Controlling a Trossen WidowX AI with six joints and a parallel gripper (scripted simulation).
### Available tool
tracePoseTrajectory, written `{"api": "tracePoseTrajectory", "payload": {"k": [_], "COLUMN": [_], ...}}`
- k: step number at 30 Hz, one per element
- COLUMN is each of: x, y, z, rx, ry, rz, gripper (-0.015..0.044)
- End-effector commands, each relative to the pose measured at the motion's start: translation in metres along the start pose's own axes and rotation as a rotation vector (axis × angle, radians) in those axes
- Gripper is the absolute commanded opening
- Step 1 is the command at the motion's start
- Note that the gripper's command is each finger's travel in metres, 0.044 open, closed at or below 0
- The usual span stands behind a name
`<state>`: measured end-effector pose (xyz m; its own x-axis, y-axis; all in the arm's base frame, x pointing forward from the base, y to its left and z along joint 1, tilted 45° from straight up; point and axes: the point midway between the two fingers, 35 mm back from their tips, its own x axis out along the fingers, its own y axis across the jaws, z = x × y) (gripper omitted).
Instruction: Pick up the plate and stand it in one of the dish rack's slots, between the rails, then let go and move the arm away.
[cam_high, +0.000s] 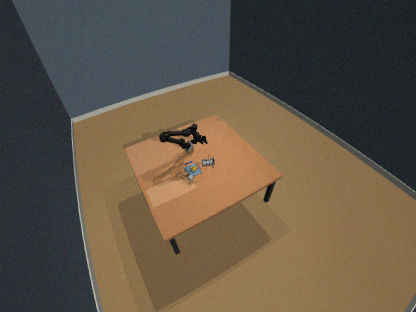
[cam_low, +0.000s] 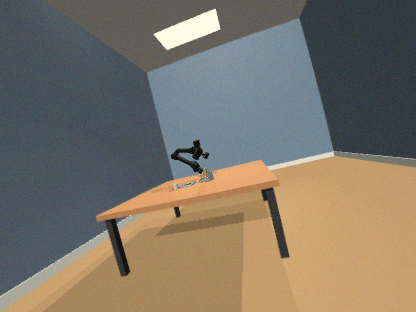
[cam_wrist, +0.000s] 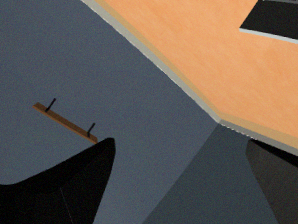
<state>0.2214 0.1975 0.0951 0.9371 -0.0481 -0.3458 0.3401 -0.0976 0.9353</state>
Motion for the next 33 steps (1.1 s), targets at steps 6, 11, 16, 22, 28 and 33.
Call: {"api": "tracePoseTrajectory", "payload": {"k": [6,11,16,22,28,33], "x": [0.009,0.020,0.029,0.040,0.049,0.055], "y": [0.006,0.012,0.020,0.029,0.039,0.048], "z": [0.000,0.001,0.005,0.011,0.020,0.030], "rx": [-0.145,-0.303,-0.460,-0.642,-0.820,-0.962], "ry": [-0.041,-0.083,-0.118,-0.150,-0.169,-0.173], "rz": [-0.040,-0.094,-0.158,-0.247,-0.351,-0.447], "gripper": [0.0400,0.0400,0.0400,0.0400,0.0400,0.0400]}}
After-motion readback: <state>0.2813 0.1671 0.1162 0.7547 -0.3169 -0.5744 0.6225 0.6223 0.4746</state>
